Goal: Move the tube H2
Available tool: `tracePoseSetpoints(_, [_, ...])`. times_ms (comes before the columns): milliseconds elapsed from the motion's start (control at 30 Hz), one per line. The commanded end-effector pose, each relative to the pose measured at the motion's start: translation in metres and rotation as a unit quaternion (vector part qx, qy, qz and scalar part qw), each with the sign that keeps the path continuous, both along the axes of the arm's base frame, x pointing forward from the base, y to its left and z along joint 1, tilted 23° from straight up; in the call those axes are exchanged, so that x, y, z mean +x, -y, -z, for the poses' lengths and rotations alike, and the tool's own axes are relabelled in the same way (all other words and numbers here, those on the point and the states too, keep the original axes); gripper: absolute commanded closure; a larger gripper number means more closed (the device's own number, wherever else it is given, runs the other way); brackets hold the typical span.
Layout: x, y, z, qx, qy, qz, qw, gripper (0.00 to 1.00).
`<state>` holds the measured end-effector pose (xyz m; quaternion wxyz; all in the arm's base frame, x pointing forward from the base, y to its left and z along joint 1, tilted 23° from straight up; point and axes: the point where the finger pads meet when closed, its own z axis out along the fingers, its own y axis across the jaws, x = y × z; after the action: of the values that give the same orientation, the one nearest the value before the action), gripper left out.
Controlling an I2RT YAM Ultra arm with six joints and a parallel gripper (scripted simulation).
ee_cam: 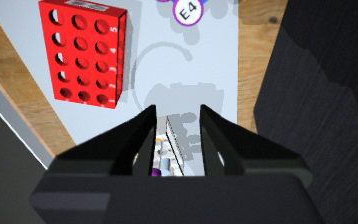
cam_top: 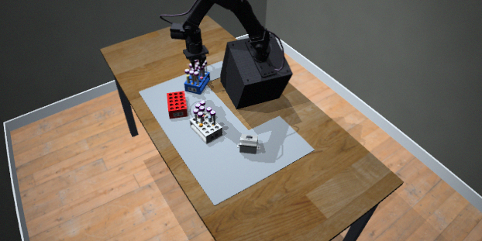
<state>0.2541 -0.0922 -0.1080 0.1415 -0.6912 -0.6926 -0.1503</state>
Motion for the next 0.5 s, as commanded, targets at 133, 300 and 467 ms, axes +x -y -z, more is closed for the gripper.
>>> tracePoseSetpoints(133, [-0.013, 0.045, 0.010, -0.013, 0.008, -0.016, 1.000, 0.70])
tracePoseSetpoints(300, [-0.020, 0.057, 0.015, -0.013, 0.008, -0.016, 1.000, 0.70])
tracePoseSetpoints(467, [-0.034, 0.077, 0.024, -0.012, 0.008, -0.016, 1.000, 0.70])
